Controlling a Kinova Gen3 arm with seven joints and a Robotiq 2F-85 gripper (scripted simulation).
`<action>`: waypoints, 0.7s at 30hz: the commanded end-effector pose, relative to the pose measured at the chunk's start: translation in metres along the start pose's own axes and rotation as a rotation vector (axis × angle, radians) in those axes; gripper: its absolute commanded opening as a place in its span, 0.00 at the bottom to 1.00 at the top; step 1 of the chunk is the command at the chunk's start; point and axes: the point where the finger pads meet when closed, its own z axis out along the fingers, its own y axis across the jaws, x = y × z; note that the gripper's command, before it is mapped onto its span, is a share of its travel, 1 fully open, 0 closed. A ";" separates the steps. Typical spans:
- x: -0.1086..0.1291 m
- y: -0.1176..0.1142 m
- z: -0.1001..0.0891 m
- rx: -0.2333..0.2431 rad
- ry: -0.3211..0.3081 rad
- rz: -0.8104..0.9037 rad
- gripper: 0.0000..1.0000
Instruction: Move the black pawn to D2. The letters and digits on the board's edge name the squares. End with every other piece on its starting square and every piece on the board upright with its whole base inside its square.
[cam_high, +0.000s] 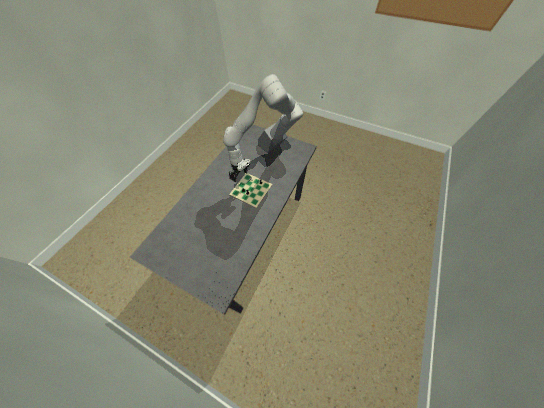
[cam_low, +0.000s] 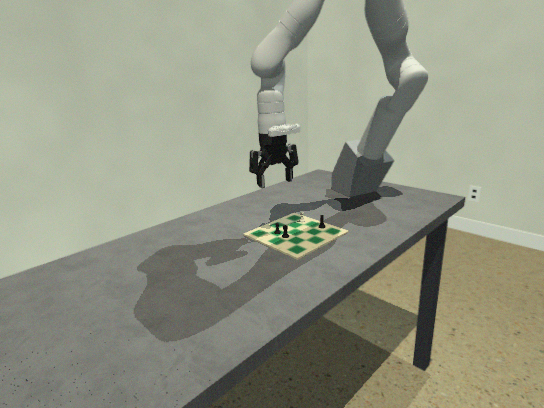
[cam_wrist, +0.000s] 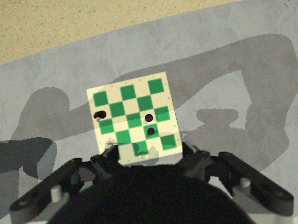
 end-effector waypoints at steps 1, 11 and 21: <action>0.003 0.001 -0.005 -0.017 -0.018 0.006 1.00; 0.003 -0.001 -0.005 -0.017 -0.022 0.007 1.00; 0.003 -0.001 -0.005 -0.017 -0.022 0.008 1.00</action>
